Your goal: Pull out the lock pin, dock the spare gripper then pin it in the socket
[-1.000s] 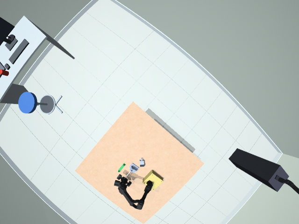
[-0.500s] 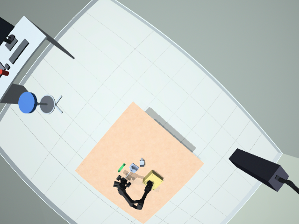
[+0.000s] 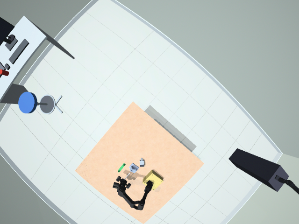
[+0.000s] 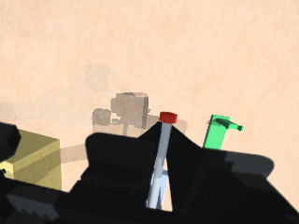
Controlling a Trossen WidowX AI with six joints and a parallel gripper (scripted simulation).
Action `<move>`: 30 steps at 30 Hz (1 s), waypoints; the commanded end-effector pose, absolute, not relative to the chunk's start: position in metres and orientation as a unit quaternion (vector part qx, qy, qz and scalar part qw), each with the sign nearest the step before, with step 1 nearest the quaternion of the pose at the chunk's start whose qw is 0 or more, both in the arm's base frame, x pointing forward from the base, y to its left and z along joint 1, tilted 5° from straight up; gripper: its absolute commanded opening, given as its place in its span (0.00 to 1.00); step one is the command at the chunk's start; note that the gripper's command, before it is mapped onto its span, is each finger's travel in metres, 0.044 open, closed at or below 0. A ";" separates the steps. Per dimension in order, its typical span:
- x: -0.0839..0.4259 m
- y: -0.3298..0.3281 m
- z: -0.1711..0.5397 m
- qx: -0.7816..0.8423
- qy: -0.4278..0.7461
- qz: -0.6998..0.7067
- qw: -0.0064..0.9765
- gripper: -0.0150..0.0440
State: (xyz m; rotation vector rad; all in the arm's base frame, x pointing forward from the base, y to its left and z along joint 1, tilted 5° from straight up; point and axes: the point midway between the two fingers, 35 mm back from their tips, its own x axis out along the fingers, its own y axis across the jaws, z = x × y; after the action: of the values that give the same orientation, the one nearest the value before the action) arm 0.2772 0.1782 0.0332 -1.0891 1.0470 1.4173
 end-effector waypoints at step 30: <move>0.348 0.213 0.042 -0.452 0.435 0.587 0.513 0.25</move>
State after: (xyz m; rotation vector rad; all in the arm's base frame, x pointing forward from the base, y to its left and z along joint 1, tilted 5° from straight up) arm 0.3398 0.2088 0.0427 -1.0889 1.0390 1.4110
